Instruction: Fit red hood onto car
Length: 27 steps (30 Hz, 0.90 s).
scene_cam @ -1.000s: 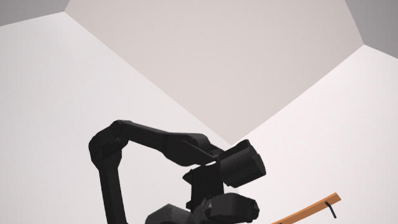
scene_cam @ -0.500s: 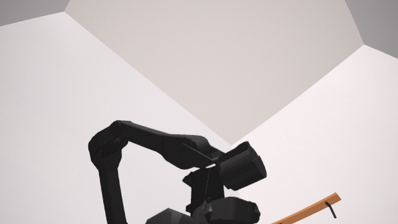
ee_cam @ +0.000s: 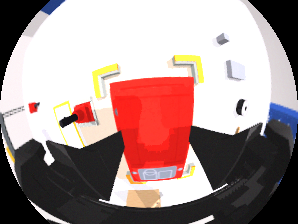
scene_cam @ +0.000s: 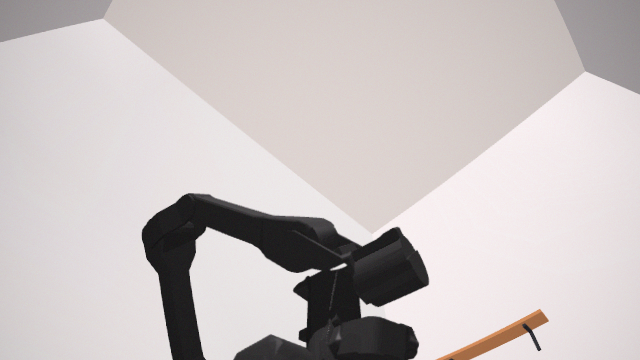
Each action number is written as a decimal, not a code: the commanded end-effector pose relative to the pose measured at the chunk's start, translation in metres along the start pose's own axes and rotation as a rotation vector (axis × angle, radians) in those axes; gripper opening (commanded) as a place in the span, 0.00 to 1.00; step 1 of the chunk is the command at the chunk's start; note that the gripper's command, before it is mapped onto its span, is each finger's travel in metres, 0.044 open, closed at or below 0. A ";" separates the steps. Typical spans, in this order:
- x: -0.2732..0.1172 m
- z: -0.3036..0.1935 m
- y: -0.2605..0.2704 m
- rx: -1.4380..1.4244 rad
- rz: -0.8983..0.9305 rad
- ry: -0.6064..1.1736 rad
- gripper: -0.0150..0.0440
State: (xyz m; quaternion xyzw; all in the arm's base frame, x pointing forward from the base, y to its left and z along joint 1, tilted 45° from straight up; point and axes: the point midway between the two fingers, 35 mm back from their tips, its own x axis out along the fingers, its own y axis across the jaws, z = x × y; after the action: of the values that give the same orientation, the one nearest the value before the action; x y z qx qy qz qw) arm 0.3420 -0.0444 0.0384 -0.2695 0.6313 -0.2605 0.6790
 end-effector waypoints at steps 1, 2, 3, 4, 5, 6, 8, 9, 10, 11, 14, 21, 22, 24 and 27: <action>0.000 0.000 0.000 0.000 0.000 0.000 0.74; 0.000 0.000 0.000 0.000 0.000 0.000 0.79; 0.000 0.000 0.000 0.000 0.000 0.000 0.83; 0.000 0.000 0.000 0.000 0.000 0.000 0.88; 0.000 0.000 0.000 0.000 0.000 0.000 0.92; 0.000 0.000 0.000 0.000 0.000 0.000 0.97; 0.000 0.000 0.000 0.000 0.000 0.000 1.00; 0.000 0.000 0.000 0.000 0.000 0.000 1.00; -0.002 0.000 0.000 0.000 0.000 0.000 1.00; -0.007 0.001 0.000 0.000 0.001 0.000 1.00; -0.032 0.002 0.002 0.000 0.001 -0.002 1.00; -0.071 0.000 0.001 0.000 -0.003 -0.005 1.00; -0.071 0.000 0.001 0.000 -0.003 -0.005 1.00; -0.071 0.000 0.001 0.000 -0.003 -0.005 1.00; -0.071 0.000 0.001 0.000 -0.003 -0.005 1.00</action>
State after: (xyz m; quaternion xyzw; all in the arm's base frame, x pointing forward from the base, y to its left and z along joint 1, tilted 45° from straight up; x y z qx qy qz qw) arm 0.3374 0.0057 0.0878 -0.2749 0.6278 -0.2600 0.6802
